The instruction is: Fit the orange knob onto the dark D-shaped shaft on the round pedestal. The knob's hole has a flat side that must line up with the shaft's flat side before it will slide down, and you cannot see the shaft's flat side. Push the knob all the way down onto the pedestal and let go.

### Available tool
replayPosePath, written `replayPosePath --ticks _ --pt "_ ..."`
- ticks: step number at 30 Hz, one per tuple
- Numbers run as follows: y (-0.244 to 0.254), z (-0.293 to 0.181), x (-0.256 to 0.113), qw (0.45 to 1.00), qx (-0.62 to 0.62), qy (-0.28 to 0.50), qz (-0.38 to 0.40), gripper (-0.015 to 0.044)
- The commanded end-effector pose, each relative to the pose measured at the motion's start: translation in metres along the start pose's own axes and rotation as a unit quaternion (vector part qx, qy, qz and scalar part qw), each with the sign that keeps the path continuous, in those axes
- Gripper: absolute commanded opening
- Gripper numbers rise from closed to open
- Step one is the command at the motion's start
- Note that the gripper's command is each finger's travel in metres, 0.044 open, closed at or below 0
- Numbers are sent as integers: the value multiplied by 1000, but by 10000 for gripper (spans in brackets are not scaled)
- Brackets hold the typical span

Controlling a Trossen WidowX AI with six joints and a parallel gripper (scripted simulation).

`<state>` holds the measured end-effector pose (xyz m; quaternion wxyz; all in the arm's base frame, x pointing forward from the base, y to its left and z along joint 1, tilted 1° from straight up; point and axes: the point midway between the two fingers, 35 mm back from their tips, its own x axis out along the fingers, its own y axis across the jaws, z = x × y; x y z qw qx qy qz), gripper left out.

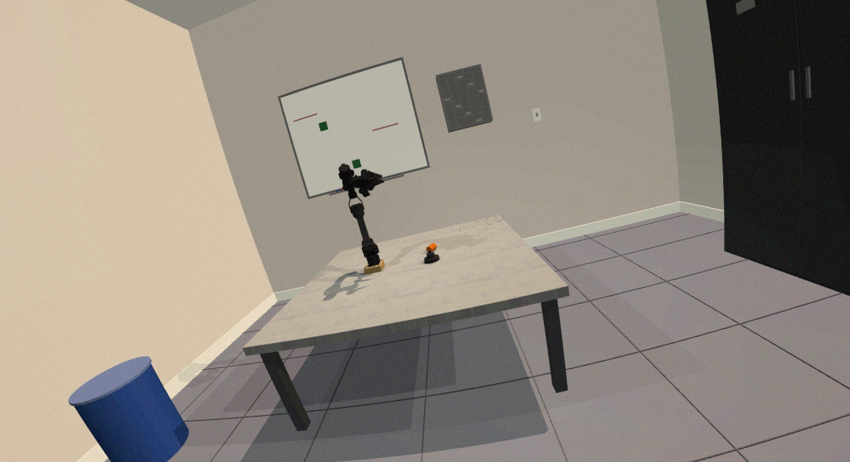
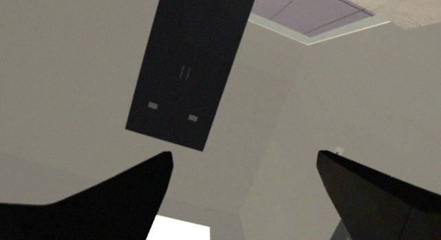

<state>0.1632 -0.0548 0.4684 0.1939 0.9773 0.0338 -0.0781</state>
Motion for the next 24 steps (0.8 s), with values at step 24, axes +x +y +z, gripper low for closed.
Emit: replayPosePath --ticks 24 --pt "-34 143 181 694 -604 -23 -392 440"
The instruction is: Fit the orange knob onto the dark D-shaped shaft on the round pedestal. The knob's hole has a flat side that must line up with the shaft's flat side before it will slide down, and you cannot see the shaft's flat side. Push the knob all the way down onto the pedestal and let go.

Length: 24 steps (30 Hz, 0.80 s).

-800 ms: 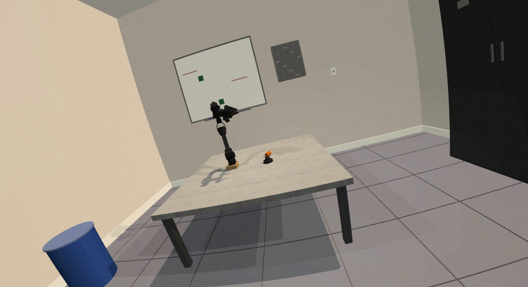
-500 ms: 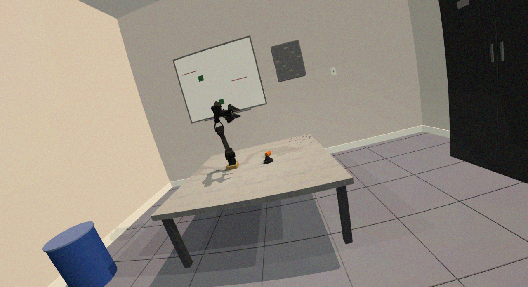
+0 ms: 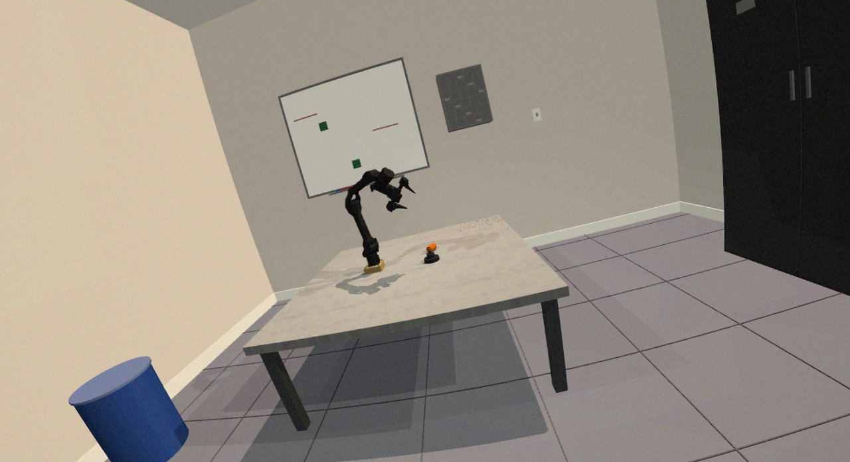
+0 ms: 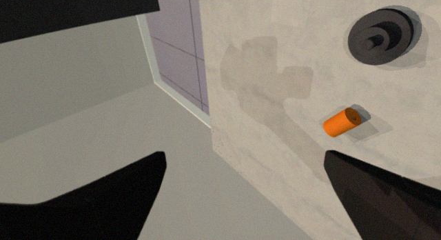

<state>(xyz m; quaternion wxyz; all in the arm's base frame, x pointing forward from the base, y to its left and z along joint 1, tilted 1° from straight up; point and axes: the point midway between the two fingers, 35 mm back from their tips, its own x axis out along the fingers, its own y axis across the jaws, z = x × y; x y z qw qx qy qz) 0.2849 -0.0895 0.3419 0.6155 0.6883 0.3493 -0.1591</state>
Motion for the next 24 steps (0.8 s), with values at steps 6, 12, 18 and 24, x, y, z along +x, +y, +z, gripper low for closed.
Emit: replayPosePath --ticks 6,12,18,24 --pt "-30 -18 119 912 -360 90 -177 440" --pt "-60 -45 176 786 -539 167 -250 440" --pt "-96 -80 227 589 -706 258 -298 440" --pt "-134 -119 266 336 -820 343 -312 440"
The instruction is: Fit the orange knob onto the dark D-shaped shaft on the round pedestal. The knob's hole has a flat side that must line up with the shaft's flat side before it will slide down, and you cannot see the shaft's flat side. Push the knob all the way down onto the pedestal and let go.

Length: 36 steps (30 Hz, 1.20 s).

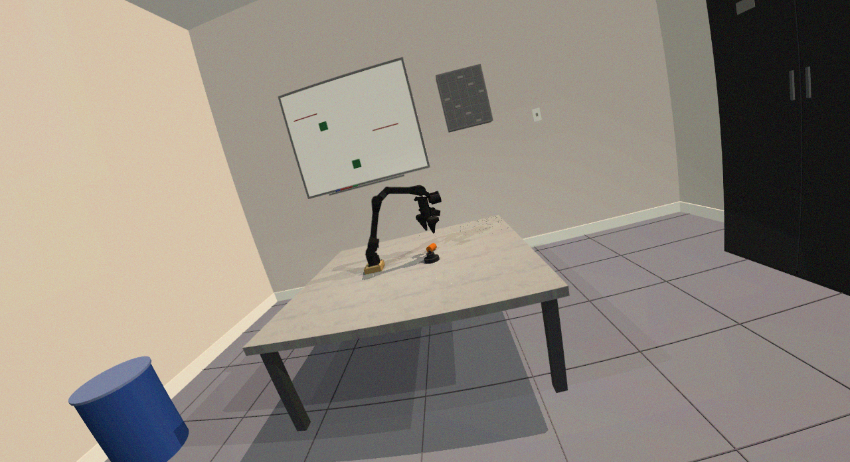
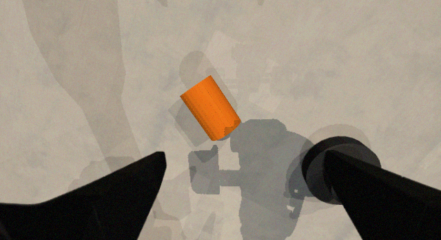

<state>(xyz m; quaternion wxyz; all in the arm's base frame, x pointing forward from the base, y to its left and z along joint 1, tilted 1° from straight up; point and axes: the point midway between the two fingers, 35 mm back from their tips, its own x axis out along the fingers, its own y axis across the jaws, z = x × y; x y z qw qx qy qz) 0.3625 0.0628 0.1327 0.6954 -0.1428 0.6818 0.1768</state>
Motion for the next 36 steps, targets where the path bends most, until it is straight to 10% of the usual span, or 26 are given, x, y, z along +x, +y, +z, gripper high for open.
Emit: replayPosePath --ticks 1,36 --pt "41 11 47 963 -251 91 -47 440" --pt "42 12 96 956 -272 98 -50 440"
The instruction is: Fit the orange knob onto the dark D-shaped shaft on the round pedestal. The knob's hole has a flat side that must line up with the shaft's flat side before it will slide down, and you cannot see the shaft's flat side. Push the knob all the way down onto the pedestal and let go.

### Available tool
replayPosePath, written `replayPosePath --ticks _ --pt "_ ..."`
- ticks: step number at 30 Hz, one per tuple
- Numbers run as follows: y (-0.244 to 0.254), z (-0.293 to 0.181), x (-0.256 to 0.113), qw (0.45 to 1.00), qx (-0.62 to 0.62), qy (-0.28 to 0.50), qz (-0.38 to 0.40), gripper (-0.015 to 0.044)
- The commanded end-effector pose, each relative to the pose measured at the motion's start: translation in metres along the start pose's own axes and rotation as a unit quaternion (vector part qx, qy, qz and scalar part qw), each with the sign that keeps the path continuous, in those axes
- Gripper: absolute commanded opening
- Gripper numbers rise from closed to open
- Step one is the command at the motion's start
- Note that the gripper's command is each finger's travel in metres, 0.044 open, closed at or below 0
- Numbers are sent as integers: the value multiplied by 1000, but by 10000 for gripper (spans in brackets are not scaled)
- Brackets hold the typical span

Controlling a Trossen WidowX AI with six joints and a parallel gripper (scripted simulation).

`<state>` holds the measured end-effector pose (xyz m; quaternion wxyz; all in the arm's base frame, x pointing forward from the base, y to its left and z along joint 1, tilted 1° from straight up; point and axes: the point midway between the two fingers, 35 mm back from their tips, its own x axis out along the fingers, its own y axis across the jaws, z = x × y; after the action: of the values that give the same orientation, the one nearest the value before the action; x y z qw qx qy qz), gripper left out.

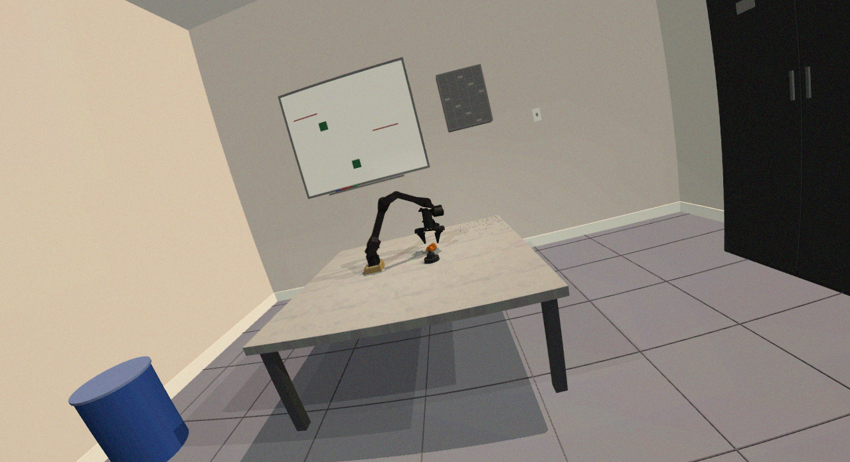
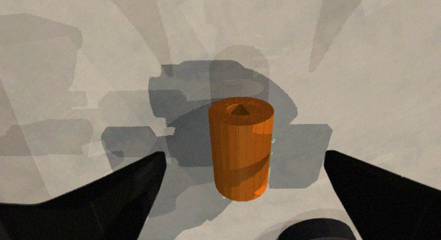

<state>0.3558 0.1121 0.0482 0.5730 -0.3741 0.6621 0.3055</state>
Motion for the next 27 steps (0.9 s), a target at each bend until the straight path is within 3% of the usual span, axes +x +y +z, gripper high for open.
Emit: replayPosePath --ticks 1,17,24,27 --pt "0 0 11 1000 -3 5 1 440" --pt "1 3 34 1000 -3 6 1 440" --pt "1 3 34 1000 -3 6 1 256" --pt "1 3 34 1000 -3 6 1 240"
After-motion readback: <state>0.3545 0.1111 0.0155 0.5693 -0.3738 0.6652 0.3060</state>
